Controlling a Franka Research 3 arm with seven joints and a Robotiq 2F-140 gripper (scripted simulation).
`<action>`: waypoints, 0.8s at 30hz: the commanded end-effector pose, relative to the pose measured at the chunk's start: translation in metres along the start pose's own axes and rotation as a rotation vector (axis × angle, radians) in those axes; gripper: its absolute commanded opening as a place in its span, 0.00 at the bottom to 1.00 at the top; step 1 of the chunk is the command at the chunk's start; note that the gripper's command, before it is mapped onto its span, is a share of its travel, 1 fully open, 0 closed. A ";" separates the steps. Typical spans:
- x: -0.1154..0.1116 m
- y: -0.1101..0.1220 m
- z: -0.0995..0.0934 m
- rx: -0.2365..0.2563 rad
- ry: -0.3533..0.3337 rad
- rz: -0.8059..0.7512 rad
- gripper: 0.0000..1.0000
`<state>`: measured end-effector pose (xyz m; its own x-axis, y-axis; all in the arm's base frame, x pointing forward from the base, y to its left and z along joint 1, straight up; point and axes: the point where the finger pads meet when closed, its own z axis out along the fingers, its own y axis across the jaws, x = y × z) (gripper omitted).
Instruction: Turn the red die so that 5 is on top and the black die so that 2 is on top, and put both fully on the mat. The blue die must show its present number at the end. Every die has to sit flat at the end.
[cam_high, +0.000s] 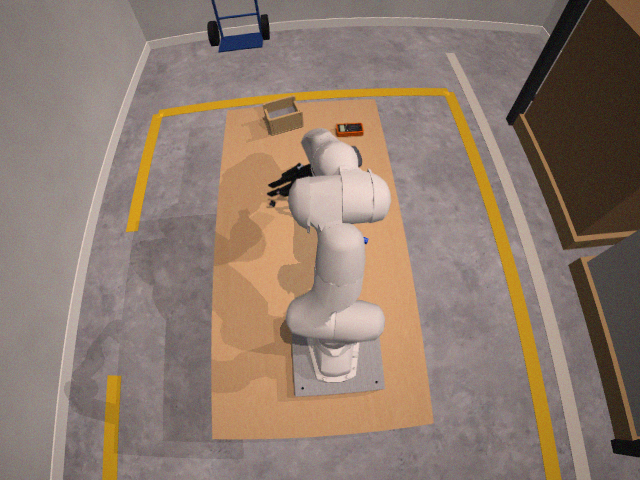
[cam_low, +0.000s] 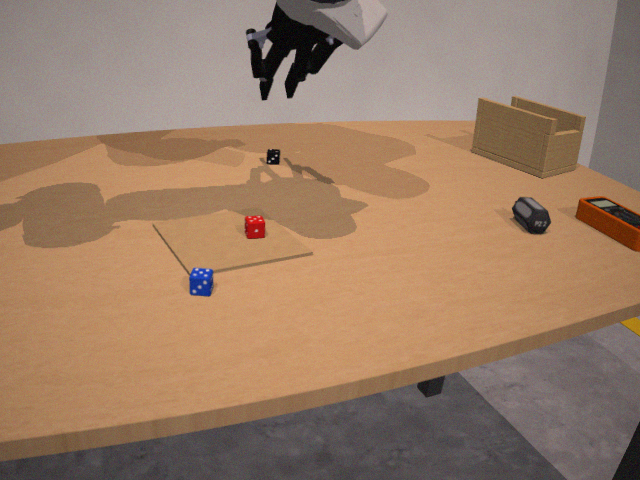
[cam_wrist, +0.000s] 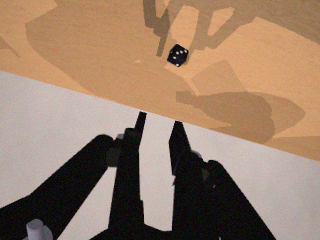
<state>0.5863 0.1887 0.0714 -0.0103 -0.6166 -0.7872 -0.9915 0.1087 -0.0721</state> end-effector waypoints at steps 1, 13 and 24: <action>0.010 -0.006 0.001 0.007 0.146 0.094 0.29; -0.001 -0.005 0.006 -0.014 0.332 0.098 0.29; -0.011 -0.005 0.010 -0.026 0.483 0.098 0.29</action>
<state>0.5893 0.2057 0.0726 -0.0099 -0.8792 -0.4763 -0.9964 0.0487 -0.0693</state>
